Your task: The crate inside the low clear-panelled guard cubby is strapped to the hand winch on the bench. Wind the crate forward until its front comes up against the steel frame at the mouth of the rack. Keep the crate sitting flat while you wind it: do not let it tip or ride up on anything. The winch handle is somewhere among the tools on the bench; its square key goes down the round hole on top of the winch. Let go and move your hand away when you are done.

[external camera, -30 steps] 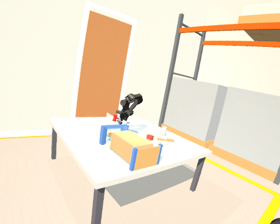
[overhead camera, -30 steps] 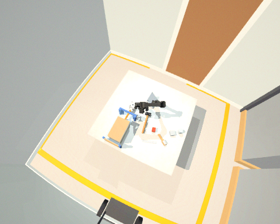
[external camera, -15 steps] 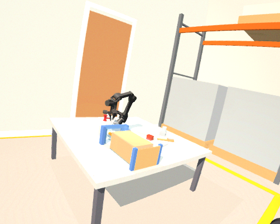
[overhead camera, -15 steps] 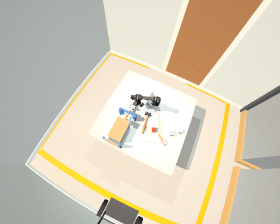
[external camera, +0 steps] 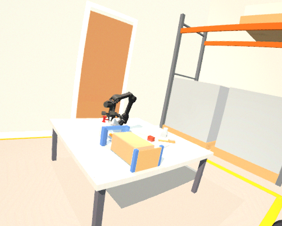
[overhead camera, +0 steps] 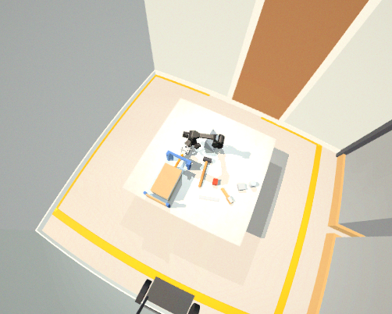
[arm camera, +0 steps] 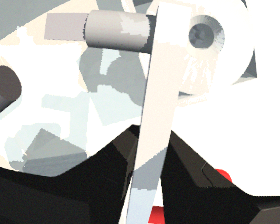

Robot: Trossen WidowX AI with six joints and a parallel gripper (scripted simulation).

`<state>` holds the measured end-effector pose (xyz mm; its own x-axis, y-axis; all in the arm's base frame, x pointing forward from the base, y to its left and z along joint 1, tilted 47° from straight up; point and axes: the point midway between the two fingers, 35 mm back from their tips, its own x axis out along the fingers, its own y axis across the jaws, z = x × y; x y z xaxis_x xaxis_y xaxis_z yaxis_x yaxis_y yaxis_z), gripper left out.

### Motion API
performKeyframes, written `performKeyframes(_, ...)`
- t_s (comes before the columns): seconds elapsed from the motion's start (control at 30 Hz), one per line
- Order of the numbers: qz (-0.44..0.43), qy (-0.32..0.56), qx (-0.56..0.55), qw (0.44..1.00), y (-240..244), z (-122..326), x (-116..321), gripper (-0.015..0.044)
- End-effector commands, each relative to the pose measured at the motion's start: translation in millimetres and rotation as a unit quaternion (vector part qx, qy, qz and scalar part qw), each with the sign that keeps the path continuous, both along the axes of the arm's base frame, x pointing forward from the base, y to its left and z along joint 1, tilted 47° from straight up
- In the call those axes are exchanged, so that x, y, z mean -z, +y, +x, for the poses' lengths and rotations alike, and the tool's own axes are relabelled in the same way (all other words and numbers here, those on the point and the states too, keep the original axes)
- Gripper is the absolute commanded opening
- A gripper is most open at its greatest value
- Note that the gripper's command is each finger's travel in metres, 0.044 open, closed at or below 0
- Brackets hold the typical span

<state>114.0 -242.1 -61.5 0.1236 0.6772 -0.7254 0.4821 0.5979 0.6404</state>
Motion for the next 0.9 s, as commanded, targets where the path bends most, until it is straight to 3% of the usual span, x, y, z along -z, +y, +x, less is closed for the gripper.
performKeyframes(0.0, -0.025, 0.012, -0.006, 1.0, -1.1, -0.2, -1.6, 0.0)
performKeyframes(0.87, -0.219, 0.108, -0.061, 0.968, -0.7, 0.5, -1.4, 0.0)
